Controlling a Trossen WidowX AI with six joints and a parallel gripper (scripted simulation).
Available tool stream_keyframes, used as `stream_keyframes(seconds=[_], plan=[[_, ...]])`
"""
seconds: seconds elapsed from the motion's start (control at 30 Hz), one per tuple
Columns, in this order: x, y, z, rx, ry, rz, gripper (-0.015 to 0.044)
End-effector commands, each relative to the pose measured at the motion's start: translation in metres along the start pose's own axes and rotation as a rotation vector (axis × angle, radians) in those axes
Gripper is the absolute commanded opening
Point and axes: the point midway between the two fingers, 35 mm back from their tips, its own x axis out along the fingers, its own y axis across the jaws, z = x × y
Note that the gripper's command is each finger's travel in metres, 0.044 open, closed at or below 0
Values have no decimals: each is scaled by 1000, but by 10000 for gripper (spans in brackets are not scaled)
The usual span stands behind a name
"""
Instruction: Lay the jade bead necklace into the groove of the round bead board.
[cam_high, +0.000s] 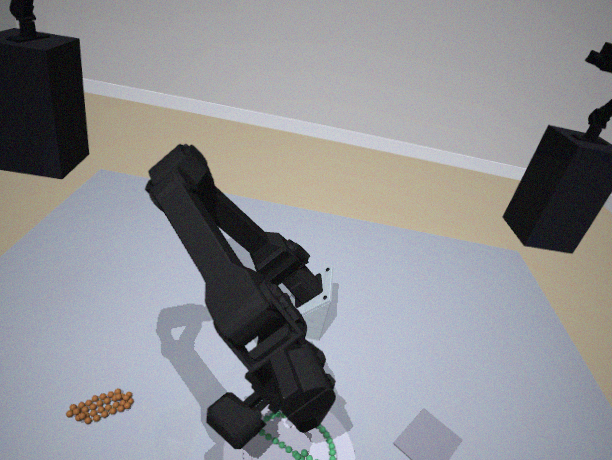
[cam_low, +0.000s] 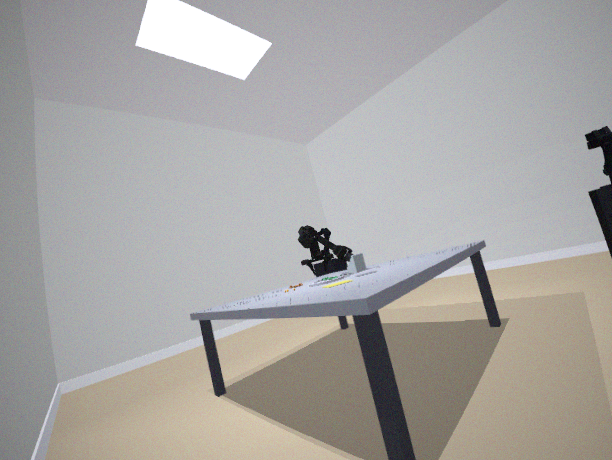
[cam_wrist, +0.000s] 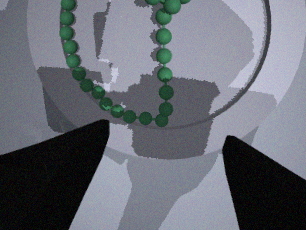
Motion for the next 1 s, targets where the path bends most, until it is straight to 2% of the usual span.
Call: stream_keyframes(seconds=[0.0,0.07,0.27,0.97], plan=[[0,1,2,15,2,5,151],[7,1,2,15,2,5,120],[5,-1,2,16,-3,0,120],[36,1,1,16,3,4,120]])
